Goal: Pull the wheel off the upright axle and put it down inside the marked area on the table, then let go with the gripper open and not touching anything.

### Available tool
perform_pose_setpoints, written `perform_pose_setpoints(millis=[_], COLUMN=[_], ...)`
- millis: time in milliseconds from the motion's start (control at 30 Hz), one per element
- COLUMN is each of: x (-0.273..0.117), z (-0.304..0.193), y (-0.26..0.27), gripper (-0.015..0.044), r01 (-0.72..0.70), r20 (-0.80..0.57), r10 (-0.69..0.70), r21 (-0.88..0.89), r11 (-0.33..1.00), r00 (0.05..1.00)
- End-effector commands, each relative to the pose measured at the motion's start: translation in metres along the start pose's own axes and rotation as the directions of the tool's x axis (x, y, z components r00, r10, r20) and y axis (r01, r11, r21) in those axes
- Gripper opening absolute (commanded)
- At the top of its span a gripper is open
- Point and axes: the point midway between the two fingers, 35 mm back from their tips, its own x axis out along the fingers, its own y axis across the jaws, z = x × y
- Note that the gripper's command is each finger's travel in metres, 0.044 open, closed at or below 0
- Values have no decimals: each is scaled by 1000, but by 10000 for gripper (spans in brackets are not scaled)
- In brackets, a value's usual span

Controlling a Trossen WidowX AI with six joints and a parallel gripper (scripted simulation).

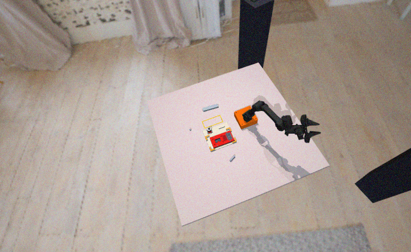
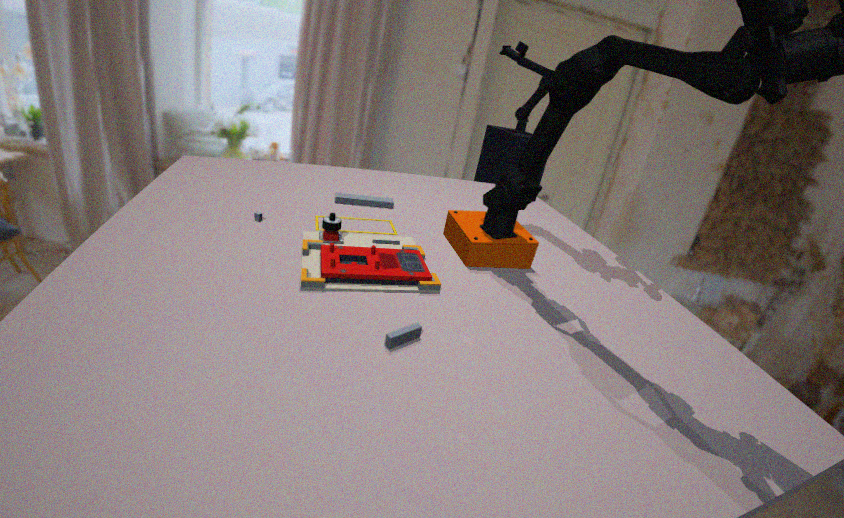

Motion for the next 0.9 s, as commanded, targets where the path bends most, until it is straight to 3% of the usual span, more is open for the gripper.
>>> perform_pose_setpoints(millis=[0,400,867], x=[-16,-86,-195], z=[21,105,184], y=[-18,-67,-100], gripper=[300,300,300], r01=[80,330,584], r20=[23,217,419], r10=[-80,-309,-511], r21=[-7,-66,-57], r11=[997,942,810], r00=[997,926,750])
